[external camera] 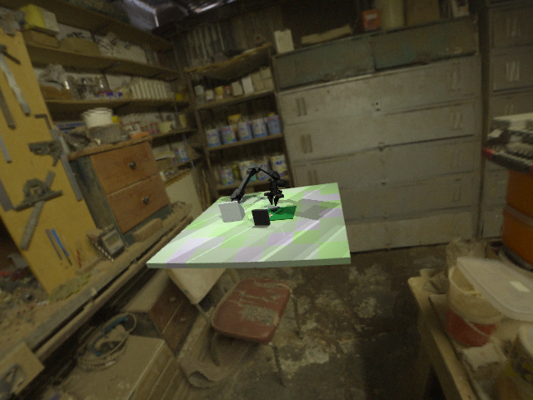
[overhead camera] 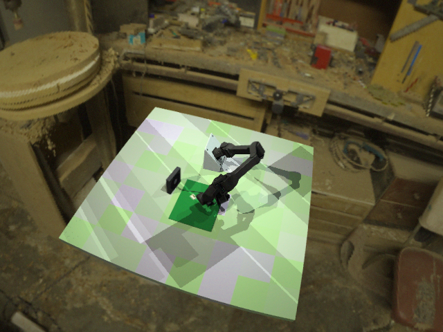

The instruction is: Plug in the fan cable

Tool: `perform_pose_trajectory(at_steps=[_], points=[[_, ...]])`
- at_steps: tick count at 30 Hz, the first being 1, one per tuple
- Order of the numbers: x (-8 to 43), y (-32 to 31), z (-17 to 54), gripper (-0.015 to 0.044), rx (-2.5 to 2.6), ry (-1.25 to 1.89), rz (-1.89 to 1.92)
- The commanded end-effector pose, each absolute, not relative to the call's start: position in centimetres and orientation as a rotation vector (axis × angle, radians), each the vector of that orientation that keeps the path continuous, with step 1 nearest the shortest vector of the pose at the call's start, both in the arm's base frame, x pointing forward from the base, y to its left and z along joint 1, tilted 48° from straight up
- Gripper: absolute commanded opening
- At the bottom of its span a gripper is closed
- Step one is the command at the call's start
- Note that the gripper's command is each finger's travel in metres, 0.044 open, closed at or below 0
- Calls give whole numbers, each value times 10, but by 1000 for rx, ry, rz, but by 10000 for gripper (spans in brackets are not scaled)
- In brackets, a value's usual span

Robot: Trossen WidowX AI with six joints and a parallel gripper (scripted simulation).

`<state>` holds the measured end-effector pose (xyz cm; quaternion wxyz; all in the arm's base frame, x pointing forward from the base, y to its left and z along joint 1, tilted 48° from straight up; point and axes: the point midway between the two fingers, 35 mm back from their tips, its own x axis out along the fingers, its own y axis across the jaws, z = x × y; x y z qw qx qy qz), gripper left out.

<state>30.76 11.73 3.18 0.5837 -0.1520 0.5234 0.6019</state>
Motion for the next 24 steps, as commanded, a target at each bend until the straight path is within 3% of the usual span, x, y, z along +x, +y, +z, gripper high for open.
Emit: perform_pose_trajectory(at_steps=[1, 24], points=[[306, 119, 28, 210, -343, 1225, 1399], [300, 146, 4, 210, -341, 1224, 1400]])
